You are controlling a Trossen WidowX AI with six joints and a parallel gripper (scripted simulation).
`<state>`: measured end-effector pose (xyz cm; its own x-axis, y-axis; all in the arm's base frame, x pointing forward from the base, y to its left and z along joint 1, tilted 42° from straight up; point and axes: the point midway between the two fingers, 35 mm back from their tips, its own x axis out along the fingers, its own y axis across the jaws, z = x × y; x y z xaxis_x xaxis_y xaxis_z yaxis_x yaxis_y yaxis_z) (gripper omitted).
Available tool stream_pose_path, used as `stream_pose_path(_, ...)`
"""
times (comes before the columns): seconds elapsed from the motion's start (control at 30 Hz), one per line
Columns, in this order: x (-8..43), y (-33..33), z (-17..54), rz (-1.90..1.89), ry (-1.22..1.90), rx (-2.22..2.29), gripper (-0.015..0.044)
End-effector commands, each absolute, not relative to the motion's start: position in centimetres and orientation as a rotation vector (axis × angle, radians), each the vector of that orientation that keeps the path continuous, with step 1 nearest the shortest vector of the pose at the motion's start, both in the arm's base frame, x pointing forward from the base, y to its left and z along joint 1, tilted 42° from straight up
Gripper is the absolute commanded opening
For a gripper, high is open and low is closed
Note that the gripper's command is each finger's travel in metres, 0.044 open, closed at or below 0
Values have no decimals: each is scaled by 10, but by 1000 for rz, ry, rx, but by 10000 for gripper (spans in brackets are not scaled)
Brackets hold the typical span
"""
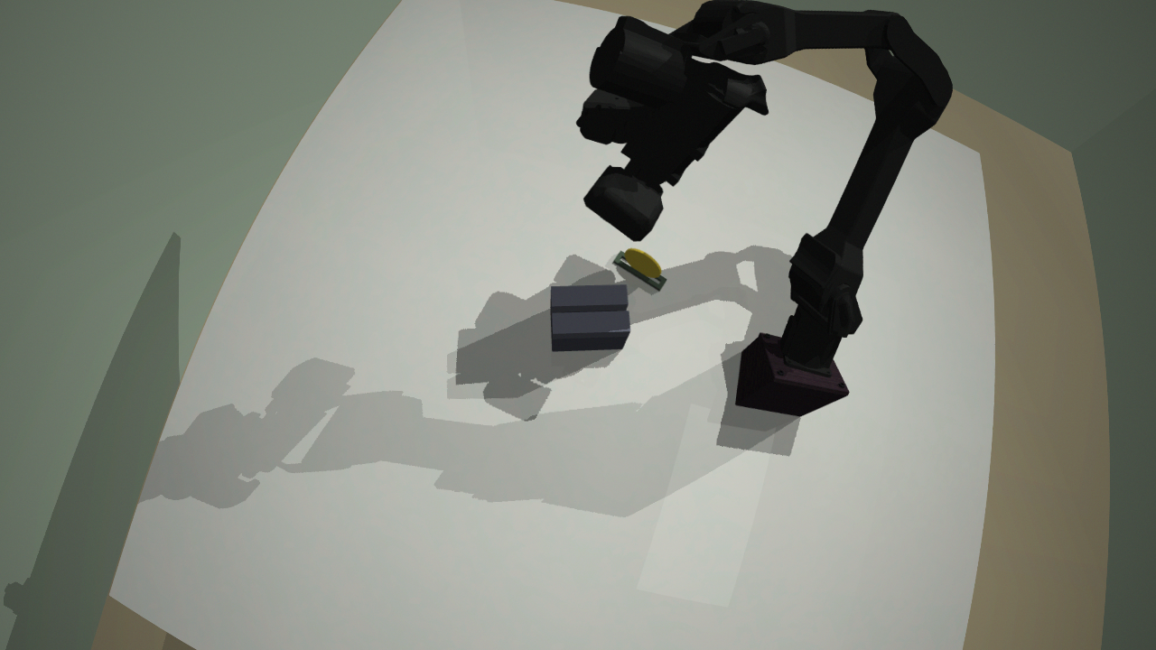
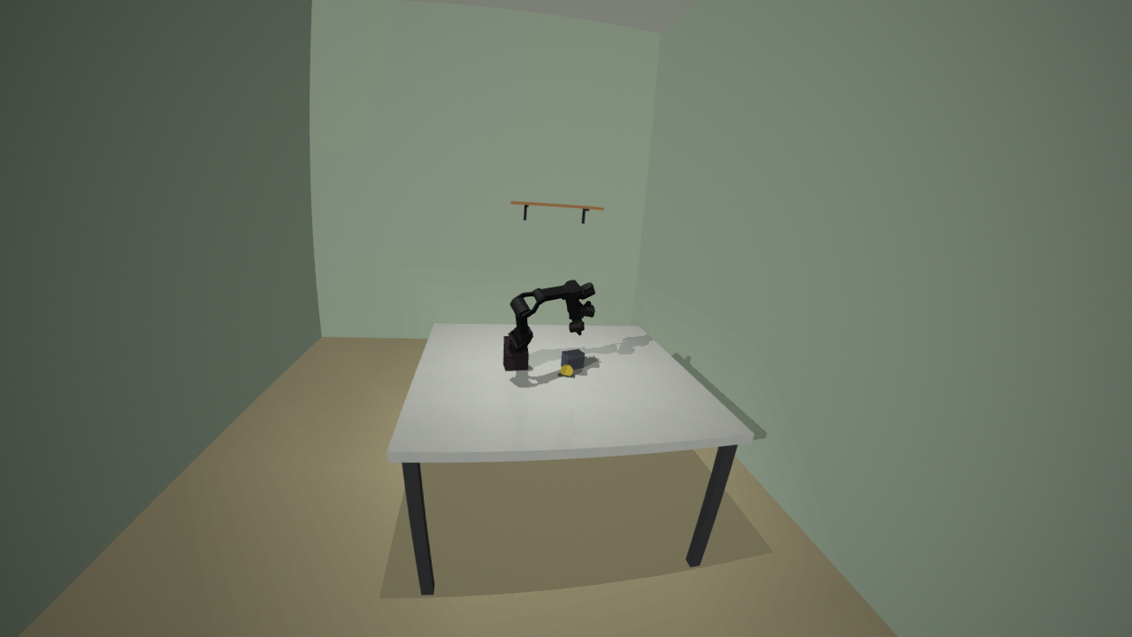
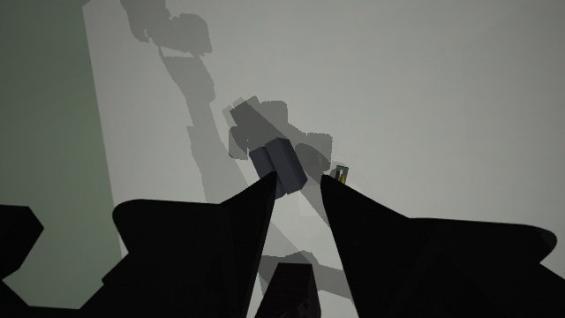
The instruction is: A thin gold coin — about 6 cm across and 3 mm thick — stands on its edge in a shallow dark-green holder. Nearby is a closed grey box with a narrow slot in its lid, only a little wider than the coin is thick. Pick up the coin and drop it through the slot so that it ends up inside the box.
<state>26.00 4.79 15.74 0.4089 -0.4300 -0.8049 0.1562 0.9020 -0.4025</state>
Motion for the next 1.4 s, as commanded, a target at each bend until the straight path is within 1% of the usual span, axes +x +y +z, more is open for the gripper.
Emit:
stream_pose_path(0.0, 242, 1, 134, -595, 1216, -320, 161)
stream_pose_path(0.1, 226, -27, 124, -730, 1291, -343, 161)
stream_pose_path(0.3, 226, -23, 118, -739, 1297, -344, 161)
stream_pose_path(0.47, 228, -45, 94, -740, 1296, -345, 161)
stream_pose_path(1.37, 232, -73, 61, -741, 1295, -342, 161)
